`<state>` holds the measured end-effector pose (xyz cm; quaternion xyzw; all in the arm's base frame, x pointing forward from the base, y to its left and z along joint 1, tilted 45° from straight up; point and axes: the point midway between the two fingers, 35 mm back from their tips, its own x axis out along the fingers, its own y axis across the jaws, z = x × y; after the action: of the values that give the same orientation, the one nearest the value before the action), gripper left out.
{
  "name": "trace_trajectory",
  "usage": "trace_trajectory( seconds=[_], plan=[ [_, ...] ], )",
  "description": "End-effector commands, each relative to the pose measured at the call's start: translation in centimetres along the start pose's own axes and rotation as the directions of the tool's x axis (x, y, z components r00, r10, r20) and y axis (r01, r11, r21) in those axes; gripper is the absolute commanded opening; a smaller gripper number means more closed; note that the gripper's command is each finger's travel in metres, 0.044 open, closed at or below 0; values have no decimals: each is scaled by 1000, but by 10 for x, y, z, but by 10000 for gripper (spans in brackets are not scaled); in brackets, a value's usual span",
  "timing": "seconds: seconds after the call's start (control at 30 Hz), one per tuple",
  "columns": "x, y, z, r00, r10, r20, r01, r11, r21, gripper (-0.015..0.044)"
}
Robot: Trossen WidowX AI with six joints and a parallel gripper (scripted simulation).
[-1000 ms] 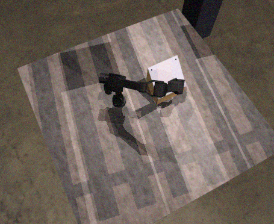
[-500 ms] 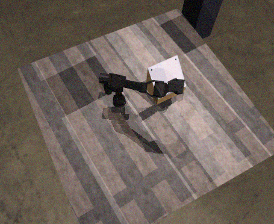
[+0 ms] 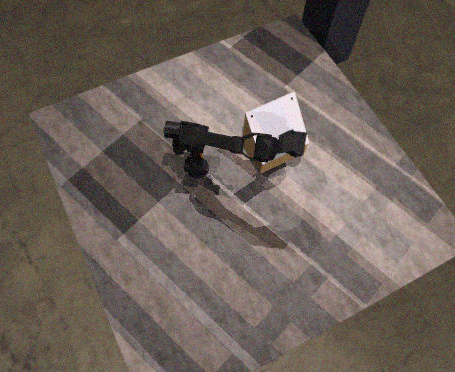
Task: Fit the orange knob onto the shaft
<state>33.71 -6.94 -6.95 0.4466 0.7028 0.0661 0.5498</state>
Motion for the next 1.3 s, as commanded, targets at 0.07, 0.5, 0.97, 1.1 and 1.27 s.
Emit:
trace_trajectory(
  seconds=[0.07,0.5,0.97,1.1,1.27],
  plan=[
    [-3,3,7,1000,0,11,0,999,43,0],
    [-2,3,6,1000,0,11,0,999,43,0],
    [1,1,4,1000,0,11,0,999,43,0],
    [0,0,2,1000,0,11,0,999,43,0],
    [0,-1,-1,1000,0,10,0,999,43,0]
  ],
)
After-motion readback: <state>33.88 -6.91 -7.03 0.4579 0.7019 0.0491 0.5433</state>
